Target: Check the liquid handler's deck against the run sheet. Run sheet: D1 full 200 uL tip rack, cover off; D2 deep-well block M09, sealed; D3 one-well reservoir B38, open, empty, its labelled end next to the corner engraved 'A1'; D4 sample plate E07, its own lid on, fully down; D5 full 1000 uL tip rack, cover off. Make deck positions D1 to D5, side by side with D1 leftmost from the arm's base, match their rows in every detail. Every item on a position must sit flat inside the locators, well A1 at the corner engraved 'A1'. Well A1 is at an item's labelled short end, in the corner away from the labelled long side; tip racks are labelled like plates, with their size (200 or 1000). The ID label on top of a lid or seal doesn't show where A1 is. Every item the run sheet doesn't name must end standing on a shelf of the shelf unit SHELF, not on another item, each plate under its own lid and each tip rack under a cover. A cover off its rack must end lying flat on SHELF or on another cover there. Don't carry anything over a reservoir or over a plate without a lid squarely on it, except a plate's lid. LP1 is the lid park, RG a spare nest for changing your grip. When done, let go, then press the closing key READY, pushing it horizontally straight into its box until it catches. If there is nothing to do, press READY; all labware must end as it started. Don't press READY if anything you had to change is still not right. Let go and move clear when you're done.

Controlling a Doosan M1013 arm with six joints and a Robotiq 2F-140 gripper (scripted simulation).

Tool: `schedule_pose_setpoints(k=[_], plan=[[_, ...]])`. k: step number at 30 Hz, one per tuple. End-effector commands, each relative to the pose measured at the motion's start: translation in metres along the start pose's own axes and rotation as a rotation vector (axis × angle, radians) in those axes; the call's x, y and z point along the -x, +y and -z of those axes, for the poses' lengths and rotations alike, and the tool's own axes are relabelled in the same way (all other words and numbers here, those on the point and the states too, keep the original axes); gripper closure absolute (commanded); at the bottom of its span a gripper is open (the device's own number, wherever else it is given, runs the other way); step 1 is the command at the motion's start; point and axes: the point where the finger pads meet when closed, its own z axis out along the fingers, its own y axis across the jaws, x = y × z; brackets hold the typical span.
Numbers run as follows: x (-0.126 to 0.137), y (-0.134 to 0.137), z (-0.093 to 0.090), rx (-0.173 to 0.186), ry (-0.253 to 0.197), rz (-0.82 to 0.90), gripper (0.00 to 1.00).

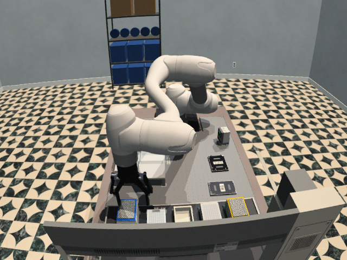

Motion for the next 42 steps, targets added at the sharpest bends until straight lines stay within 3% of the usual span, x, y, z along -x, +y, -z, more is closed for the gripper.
schedule_pose_setpoints(k=[1, 18, 42], plan=[[0.0, -0.016, 0.002, 0.0, 0.002, 0.0, 0.21], [0.0, -0.09, 0.002, 0.0, 0.002, 0.0, 0.21], [0.0, -0.09, 0.002, 0.0, 0.002, 0.0, 0.21]])
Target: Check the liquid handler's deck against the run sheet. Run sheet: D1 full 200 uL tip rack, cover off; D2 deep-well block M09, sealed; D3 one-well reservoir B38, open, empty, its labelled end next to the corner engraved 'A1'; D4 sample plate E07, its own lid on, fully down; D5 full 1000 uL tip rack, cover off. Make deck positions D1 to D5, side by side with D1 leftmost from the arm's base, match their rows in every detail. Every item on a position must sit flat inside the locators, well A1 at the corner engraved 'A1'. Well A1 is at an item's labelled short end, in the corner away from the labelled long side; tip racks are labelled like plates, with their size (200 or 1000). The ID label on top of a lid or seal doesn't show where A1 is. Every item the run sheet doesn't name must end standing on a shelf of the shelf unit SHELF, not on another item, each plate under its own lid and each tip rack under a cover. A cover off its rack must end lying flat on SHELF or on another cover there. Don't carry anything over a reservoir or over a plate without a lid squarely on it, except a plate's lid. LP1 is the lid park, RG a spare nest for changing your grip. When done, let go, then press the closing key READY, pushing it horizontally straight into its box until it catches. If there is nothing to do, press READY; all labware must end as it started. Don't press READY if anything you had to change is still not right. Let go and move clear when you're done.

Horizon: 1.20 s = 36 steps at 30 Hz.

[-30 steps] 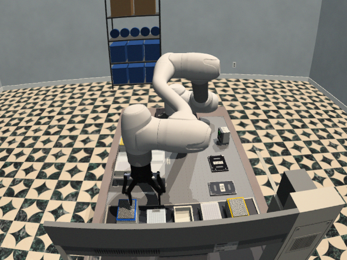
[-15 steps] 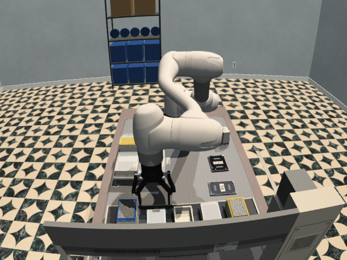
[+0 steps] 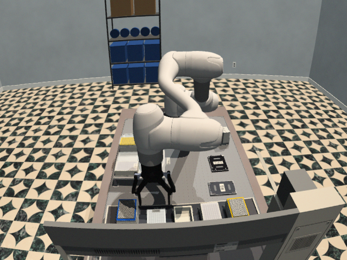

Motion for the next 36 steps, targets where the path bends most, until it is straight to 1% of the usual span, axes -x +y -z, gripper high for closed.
schedule_pose_setpoints(k=[1, 11, 15, 17, 32, 34, 36], plan=[[0.0, 0.0, 0.002, 0.0, 0.002, 0.0, 0.21], [0.0, 0.0, 0.002, 0.0, 0.002, 0.0, 0.21], [0.0, -0.02, 0.002, 0.0, 0.002, 0.0, 0.21], [0.0, -0.02, 0.002, 0.0, 0.002, 0.0, 0.21], [0.0, -0.095, 0.002, 0.0, 0.002, 0.0, 0.21], [0.0, -0.095, 0.002, 0.0, 0.002, 0.0, 0.21], [0.0, -0.105, 0.002, 0.0, 0.002, 0.0, 0.21]])
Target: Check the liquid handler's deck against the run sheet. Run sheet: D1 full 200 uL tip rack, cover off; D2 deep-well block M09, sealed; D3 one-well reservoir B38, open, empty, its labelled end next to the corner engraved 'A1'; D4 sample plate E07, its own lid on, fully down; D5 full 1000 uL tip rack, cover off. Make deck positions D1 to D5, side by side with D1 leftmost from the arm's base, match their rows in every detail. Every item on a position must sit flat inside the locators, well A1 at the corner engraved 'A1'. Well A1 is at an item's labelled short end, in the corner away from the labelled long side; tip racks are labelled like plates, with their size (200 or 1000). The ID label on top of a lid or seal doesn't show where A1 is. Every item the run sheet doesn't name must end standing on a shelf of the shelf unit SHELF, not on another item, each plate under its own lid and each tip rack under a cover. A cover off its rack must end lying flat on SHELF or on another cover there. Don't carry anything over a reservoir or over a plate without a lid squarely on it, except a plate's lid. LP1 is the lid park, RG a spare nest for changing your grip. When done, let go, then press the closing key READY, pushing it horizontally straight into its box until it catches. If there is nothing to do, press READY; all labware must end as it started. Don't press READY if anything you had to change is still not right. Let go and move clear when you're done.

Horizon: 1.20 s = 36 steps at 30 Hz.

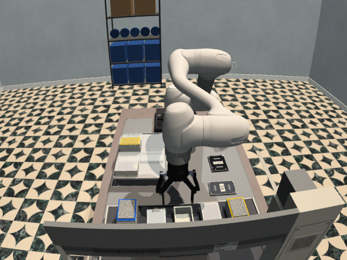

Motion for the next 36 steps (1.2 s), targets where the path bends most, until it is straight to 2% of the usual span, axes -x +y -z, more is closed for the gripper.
schedule_pose_setpoints(k=[1, 4, 36], plan=[[0.0, -0.014, 0.002, 0.0, 0.002, 0.0, 0.21], [0.0, -0.028, 0.002, 0.0, 0.002, 0.0, 0.21], [0.0, -0.028, 0.002, 0.0, 0.002, 0.0, 0.21]])
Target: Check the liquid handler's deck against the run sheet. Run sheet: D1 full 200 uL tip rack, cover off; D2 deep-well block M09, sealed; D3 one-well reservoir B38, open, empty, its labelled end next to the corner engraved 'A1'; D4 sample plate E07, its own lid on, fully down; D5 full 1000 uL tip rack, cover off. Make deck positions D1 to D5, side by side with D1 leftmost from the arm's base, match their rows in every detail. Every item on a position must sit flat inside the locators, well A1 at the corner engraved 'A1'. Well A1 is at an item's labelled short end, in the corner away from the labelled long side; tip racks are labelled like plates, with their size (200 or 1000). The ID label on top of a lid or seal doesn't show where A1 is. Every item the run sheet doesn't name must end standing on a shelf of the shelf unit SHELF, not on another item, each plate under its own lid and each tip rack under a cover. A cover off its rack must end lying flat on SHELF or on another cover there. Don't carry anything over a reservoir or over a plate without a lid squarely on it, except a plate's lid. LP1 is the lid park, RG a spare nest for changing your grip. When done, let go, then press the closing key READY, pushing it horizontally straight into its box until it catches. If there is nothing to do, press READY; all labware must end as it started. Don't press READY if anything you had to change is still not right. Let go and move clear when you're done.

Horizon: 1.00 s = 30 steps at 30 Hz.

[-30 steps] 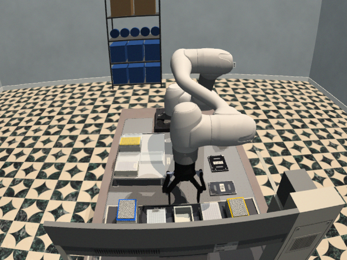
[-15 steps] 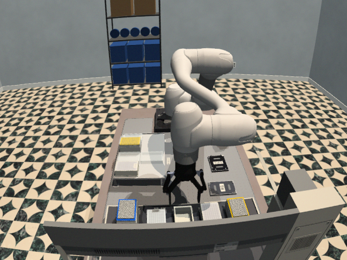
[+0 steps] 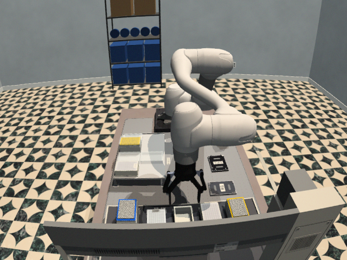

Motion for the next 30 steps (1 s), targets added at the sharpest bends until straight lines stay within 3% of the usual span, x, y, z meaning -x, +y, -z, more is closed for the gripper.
schedule_pose_setpoints(k=[1, 30], plan=[[0.0, 0.0, 0.002, 0.0, 0.002, 0.0, 0.21], [0.0, -0.115, 0.002, -0.001, 0.002, 0.0, 0.21]])
